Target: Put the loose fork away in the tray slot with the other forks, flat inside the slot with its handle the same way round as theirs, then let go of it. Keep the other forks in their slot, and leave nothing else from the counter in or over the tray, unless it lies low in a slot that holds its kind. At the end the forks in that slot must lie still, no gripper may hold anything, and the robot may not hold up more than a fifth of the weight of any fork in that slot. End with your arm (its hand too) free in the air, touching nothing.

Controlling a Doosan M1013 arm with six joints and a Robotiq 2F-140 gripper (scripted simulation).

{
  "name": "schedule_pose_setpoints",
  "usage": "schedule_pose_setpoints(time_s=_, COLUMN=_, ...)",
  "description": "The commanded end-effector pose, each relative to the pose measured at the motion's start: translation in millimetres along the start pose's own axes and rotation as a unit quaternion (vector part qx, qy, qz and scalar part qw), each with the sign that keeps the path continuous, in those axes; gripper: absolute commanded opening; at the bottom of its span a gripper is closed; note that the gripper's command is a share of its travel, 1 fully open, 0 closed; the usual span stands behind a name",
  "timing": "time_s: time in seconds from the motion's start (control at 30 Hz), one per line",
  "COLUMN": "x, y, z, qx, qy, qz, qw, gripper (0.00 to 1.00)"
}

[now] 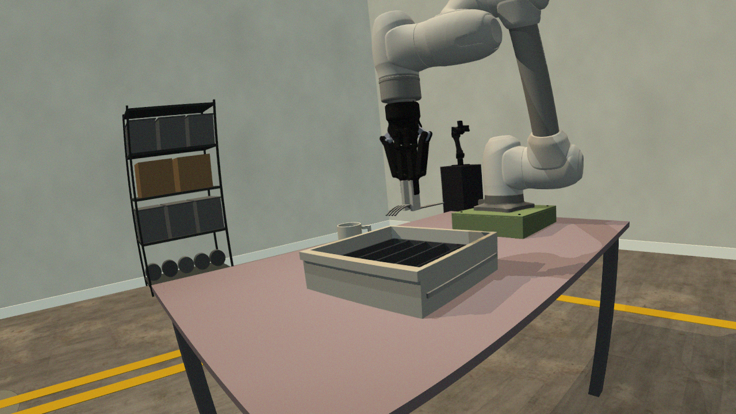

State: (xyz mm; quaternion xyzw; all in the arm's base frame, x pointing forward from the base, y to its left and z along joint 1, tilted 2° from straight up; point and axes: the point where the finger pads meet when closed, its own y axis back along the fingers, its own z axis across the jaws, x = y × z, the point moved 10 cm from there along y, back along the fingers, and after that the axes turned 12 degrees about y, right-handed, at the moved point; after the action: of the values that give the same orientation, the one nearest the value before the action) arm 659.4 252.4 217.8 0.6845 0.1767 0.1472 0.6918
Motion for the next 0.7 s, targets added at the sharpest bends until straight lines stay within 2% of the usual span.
schedule_pose_setpoints(time_s=0.0, x=0.4, y=0.0, z=-2.1, qx=0.001, qy=-0.006, qz=0.002, qw=1.000, gripper=0.02)
schedule_pose_setpoints(time_s=0.67, x=0.4, y=-2.3, z=-2.1, qx=0.001, qy=-0.006, qz=0.002, qw=1.000, gripper=0.02)
